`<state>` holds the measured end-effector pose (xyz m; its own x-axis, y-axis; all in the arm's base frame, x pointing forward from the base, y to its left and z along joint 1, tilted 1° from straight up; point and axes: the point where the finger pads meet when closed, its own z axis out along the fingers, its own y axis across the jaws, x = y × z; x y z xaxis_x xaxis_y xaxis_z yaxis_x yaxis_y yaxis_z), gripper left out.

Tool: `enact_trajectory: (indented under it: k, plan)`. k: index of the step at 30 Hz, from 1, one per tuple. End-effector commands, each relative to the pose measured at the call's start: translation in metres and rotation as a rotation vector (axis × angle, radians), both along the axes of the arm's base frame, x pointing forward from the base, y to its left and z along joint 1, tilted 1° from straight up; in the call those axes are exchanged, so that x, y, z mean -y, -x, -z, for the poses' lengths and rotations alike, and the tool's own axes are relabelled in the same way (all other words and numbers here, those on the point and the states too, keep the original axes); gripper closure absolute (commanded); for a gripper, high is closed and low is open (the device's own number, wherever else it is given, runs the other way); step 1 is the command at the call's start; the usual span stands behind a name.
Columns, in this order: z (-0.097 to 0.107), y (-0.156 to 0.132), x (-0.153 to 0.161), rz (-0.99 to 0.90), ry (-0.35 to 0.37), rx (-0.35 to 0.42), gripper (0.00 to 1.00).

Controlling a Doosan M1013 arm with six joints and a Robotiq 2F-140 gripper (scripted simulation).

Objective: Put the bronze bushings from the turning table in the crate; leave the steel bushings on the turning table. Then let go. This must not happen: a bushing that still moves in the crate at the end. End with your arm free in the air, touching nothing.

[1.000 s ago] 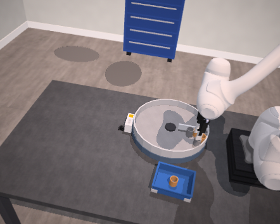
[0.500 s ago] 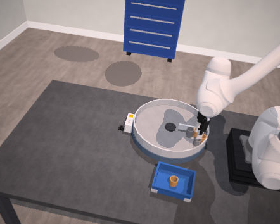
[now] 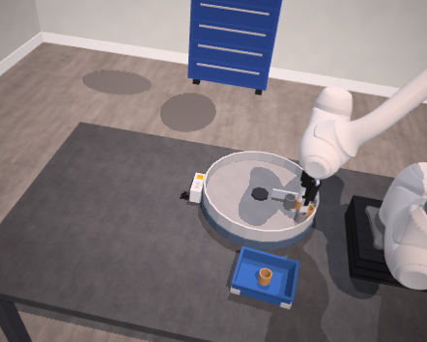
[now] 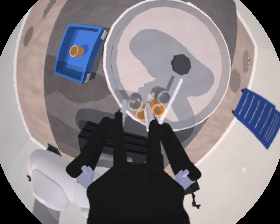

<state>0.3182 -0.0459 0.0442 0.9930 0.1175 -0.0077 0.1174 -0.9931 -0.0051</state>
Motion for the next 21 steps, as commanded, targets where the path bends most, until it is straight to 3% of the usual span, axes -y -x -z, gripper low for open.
enact_trajectory:
  k: [1, 21]
  plan:
    - [-0.0002, 0.0023, -0.0009, 0.003, -0.004, 0.0, 0.72]
    - [-0.0002, 0.0043, -0.0006, 0.003, -0.004, 0.0, 0.72]
